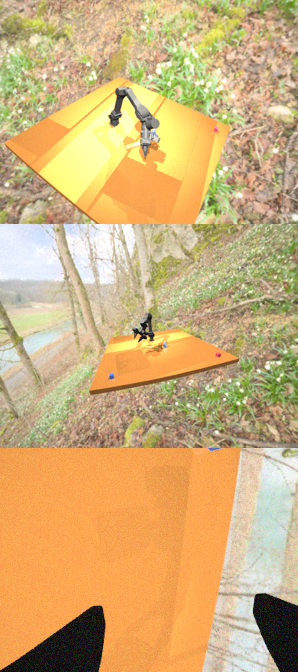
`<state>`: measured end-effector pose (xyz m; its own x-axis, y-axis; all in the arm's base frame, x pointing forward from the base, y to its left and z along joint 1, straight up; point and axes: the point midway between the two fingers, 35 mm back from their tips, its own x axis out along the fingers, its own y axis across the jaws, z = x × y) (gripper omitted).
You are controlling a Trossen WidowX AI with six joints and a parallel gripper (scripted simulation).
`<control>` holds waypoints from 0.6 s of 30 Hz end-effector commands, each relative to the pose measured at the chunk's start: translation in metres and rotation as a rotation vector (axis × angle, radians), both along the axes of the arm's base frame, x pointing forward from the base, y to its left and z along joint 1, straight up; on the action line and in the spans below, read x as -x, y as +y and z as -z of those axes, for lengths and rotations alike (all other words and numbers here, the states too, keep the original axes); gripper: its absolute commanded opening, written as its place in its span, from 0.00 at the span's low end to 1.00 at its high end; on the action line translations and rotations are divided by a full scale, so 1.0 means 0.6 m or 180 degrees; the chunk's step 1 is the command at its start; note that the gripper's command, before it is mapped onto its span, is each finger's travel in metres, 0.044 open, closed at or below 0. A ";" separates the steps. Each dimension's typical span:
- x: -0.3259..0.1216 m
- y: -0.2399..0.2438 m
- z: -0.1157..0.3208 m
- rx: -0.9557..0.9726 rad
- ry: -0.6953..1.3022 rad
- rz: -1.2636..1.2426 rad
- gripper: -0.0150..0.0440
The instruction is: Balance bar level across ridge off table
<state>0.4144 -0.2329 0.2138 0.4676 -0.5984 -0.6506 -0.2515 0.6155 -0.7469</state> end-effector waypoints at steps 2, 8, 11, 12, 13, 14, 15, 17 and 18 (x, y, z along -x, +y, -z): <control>0.039 0.041 0.046 -0.0250 0.0513 -0.0367 0.79; 0.102 0.100 0.100 -0.0639 0.1164 -0.0849 0.79; 0.138 0.130 0.121 -0.0857 0.1462 -0.1087 0.79; 0.150 0.141 0.128 -0.0933 0.1558 -0.1165 0.79; 0.163 0.151 0.134 -0.1011 0.1651 -0.1243 0.79; 0.176 0.161 0.139 -0.1090 0.1742 -0.1321 0.79; 0.188 0.172 0.144 -0.1172 0.1830 -0.1398 0.79; 0.215 0.193 0.152 -0.1339 0.2001 -0.1550 0.79; 0.228 0.203 0.155 -0.1426 0.2082 -0.1625 0.79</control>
